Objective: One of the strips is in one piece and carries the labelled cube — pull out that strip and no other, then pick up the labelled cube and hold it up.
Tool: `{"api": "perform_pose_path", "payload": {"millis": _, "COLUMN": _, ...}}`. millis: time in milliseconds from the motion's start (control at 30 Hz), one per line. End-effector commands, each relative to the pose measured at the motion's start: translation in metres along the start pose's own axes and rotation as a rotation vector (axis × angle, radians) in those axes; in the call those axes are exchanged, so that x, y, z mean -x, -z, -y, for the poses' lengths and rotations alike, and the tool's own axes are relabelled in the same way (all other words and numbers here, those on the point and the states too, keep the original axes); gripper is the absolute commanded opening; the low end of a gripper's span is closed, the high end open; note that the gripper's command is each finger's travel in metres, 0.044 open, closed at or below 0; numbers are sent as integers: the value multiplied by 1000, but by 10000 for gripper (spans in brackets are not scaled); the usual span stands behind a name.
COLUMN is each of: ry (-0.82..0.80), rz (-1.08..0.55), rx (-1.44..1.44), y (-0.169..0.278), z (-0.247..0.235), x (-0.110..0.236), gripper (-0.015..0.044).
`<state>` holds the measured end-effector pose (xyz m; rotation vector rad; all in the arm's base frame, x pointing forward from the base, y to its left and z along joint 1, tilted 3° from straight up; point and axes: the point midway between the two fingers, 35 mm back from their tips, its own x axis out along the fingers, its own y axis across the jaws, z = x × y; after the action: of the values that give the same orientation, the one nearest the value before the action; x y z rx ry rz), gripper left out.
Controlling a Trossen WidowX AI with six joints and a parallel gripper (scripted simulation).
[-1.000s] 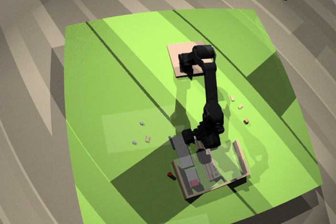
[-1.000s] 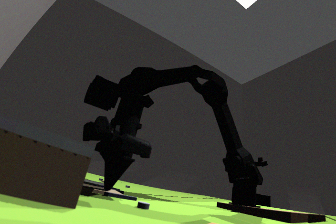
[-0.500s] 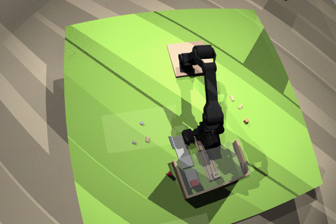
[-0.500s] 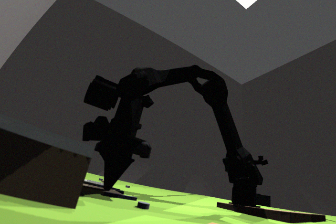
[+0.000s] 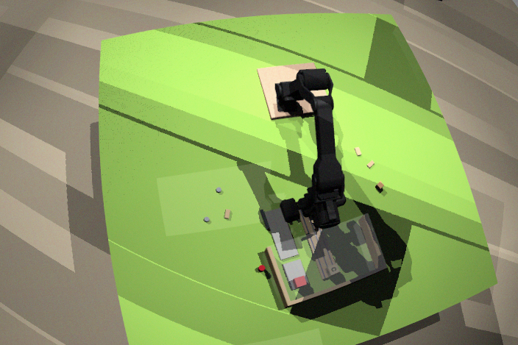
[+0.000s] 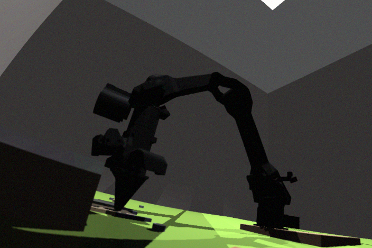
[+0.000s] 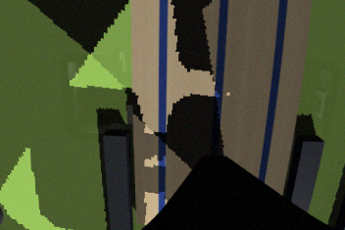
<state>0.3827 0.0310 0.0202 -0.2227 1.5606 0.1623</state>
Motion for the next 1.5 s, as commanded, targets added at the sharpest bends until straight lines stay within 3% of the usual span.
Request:
{"api": "perform_pose_path", "payload": {"millis": 0, "ry": -2, "rz": -8, "rx": 4, "y": 8, "z": 0, "x": -3, "gripper": 0}}
{"api": "perform_pose_path", "payload": {"millis": 1467, "ry": -2, "rz": -13, "rx": 4, "y": 76, "z": 0, "x": -5, "gripper": 0}}
